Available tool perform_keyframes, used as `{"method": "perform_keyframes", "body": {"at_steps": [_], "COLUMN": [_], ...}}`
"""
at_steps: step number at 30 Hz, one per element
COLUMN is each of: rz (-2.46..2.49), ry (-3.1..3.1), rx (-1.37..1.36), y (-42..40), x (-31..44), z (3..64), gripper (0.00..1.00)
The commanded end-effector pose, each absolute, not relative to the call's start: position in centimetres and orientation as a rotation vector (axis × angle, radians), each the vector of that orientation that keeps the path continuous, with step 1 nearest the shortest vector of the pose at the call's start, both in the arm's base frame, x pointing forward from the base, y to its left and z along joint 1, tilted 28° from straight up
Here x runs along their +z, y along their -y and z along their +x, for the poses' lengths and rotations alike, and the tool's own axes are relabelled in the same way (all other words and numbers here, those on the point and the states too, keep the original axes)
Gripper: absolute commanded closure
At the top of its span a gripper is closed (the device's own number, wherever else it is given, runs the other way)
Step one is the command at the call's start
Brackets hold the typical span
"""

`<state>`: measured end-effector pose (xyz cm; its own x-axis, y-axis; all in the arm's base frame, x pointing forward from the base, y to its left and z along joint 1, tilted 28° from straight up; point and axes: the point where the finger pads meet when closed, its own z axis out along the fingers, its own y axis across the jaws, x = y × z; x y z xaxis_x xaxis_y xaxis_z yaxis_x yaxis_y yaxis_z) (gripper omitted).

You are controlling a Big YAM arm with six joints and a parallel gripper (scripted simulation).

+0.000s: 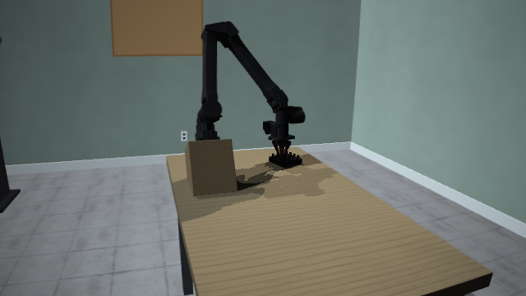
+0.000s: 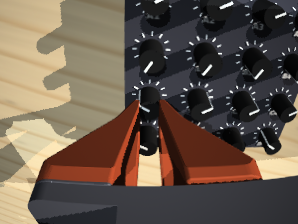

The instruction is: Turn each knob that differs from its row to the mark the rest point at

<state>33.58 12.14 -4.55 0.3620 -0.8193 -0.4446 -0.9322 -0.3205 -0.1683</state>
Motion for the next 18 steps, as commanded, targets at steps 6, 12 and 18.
{"method": "perform_keyframes", "body": {"at_steps": [6, 12, 18], "rz": [-2.217, -2.194, -2.148], "ry": [-1.565, -1.603, -1.674], "rx": [0.408, 0.417, 0.435], "y": [-12.25, -12.25, -12.25], "x": [-4.67, -4.67, -4.67], "z": [33.24, 33.24, 33.25], "gripper": [0.92, 0.92, 0.92]}}
